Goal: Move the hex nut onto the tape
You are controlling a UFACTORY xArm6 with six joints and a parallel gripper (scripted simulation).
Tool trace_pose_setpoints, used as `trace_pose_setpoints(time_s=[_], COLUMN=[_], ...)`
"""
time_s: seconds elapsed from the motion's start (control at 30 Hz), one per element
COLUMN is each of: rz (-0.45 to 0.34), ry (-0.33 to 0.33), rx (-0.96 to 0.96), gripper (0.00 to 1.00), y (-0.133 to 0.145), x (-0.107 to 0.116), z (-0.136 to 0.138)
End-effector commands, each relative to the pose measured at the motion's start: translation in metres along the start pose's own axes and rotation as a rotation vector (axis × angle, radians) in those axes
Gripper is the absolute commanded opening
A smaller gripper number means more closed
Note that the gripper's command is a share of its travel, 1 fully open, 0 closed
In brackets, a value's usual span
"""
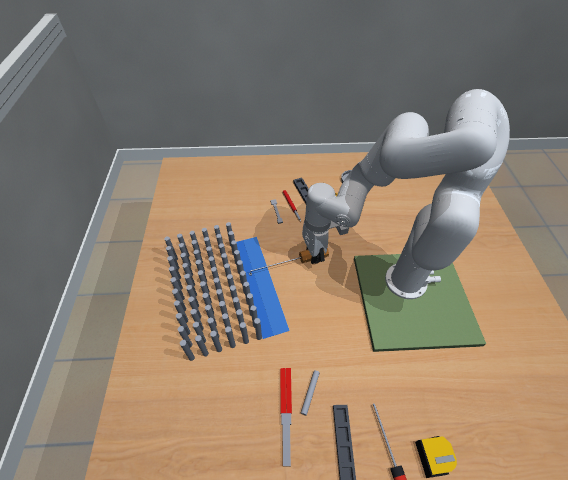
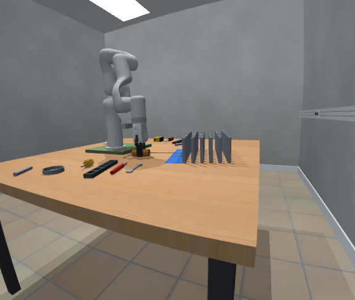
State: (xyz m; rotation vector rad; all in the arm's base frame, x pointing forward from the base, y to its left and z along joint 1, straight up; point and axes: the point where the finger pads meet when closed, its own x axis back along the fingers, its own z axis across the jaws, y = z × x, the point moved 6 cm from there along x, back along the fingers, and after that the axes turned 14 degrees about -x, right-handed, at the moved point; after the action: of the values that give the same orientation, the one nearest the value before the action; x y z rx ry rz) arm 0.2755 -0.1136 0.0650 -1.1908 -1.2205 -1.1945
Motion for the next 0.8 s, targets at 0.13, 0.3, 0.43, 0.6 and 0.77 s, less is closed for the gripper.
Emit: trace_pose_setpoints(time_s=[0.13,0.3,0.43,0.6,0.77], rz=[-0.003,-0.003,-0.003,-0.002,-0.002], ry=[-0.001,-0.001,-0.001,-0.002,-0.002], rx=[0.0,0.0,0.0,0.0,0.0], gripper=[0.0,0.0,0.0,0.0,0.0], y=[0.001,0.001,0.001,0.001,0.001], x=[0.001,0.001,0.002,0.005,0.012], z=[-0.001,-0.001,-0.001,-0.001,-0.001])
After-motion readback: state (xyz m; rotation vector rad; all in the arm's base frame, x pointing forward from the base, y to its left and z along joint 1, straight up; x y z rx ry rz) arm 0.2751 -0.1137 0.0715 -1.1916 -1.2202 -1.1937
